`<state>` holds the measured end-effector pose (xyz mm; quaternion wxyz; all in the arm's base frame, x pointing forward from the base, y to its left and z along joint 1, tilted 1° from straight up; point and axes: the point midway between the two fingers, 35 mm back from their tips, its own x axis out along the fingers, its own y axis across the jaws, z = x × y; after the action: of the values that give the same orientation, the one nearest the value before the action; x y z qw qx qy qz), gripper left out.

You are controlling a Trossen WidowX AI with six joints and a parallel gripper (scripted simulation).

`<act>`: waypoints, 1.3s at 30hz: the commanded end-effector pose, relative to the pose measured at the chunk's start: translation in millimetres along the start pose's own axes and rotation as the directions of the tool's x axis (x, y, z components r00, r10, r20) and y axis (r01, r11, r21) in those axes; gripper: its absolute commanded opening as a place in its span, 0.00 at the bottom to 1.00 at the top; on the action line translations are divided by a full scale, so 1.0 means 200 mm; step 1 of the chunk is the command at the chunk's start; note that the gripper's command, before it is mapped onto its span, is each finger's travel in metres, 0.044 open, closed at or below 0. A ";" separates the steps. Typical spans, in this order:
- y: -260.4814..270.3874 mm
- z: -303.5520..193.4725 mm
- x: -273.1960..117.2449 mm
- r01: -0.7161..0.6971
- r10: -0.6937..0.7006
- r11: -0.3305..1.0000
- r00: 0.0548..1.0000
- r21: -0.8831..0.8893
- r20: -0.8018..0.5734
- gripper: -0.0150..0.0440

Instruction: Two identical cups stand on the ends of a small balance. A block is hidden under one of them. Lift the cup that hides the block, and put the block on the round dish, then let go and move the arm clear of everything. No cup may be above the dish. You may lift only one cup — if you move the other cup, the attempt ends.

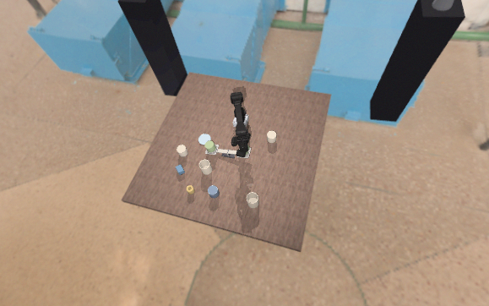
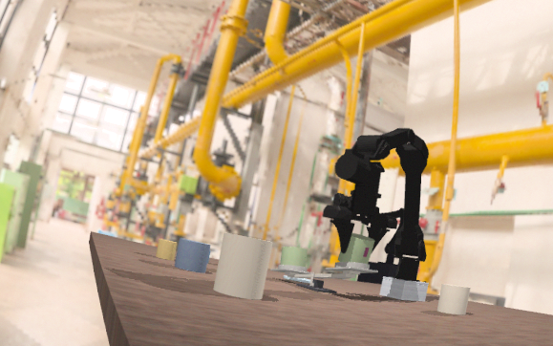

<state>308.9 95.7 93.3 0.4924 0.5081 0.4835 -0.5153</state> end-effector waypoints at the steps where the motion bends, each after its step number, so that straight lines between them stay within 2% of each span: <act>1: 0.02 -0.03 -0.07 -0.033 0.033 0.999 0.999 0.000 -0.031 0.25; 39: -0.01 -0.01 -0.31 -0.032 0.032 0.999 0.999 0.000 -0.031 0.25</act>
<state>306.2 98.9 145.9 0.4918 0.5153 0.4866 -0.5058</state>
